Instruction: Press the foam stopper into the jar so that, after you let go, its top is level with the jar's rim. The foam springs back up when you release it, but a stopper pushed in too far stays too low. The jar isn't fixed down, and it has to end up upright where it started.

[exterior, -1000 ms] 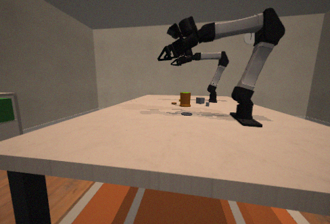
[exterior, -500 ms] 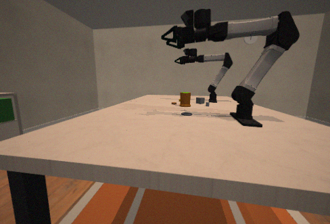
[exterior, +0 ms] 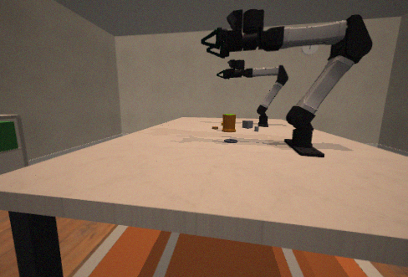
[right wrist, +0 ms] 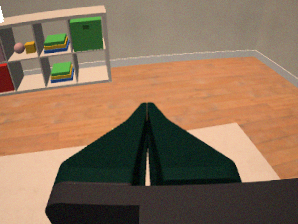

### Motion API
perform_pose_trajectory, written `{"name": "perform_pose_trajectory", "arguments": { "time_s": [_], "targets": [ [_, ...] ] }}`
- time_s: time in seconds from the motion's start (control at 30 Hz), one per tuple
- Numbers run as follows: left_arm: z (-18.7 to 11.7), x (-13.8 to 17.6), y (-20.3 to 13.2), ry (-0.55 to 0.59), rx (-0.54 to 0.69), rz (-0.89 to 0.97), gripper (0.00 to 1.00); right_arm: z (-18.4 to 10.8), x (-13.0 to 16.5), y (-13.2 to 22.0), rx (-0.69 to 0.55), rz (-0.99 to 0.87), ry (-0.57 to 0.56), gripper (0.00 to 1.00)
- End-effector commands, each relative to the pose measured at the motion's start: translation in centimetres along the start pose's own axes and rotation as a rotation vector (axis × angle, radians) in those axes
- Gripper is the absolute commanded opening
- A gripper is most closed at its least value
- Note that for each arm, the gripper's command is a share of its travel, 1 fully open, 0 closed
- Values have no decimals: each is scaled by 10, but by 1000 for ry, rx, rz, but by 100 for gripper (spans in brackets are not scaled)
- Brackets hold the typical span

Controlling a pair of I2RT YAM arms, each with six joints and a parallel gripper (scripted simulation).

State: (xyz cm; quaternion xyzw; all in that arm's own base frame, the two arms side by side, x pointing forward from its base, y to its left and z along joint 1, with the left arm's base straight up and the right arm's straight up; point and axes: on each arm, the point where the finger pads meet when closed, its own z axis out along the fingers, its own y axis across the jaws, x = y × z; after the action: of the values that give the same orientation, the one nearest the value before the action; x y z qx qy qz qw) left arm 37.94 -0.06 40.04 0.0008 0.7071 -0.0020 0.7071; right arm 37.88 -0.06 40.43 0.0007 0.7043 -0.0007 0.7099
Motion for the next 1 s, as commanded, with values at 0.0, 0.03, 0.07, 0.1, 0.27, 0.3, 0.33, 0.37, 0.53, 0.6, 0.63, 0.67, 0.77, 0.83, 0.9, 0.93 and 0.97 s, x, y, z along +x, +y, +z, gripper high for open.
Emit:
{"name": "perform_pose_trajectory", "arguments": {
  "time_s": [0.0, 0.03, 0.07, 0.1, 0.27, 0.3, 0.33, 0.37, 0.53, 0.6, 0.63, 0.67, 0.77, 0.83, 0.9, 0.93, 0.97],
  "targets": [
    [-5, -3, 1, -1, -8, 7, 98, -1, -5, 4, -10, 4, -21, 0],
    [-6, -8, 1, -11, -8, 7, 98, -1, -1, 2, -7, 4, -9, 0],
    [-6, -13, 1, -20, -8, 7, 98, -1, 2, 3, -8, 4, 4, 0],
    [-7, -18, 1, -30, -7, 7, 98, -1, 2, 3, -10, 4, 3, 0],
    [2, -1, 0, 14, -6, 7, 98, 0, 6, 6, -18, 5, 12, 0],
    [2, -2, 0, 11, -6, 7, 98, 0, 8, 4, -12, 5, 17, 0],
    [2, -2, 0, 11, -6, 7, 98, 0, 8, 4, -12, 5, 17, 0],
    [2, -2, 0, 11, -6, 7, 98, 0, 8, 4, -12, 5, 17, 0],
    [4, 6, -1, 30, -3, 7, 98, -1, -1, 4, -11, 6, -6, 0],
    [3, 8, -1, 33, -2, 7, 98, -1, -3, 4, -12, 6, -12, 0],
    [3, 8, -2, 33, -2, 7, 98, -1, -2, 4, -12, 6, -8, 0],
    [3, 8, -2, 33, -1, 7, 98, -1, -2, 4, -12, 6, -8, 0],
    [4, 8, -2, 34, 0, 7, 98, -1, -2, 5, -14, 6, -6, 0],
    [4, 8, -3, 35, 1, 7, 98, -2, -2, 5, -15, 7, -5, 0],
    [4, 8, -3, 35, 2, 7, 98, -1, -2, 5, -15, 7, -4, 0],
    [4, 8, -3, 35, 2, 7, 98, -1, -2, 5, -15, 7, -4, 0],
    [4, 8, -3, 35, 2, 7, 98, -1, -2, 2, -7, 4, -4, 0]
  ]
}}
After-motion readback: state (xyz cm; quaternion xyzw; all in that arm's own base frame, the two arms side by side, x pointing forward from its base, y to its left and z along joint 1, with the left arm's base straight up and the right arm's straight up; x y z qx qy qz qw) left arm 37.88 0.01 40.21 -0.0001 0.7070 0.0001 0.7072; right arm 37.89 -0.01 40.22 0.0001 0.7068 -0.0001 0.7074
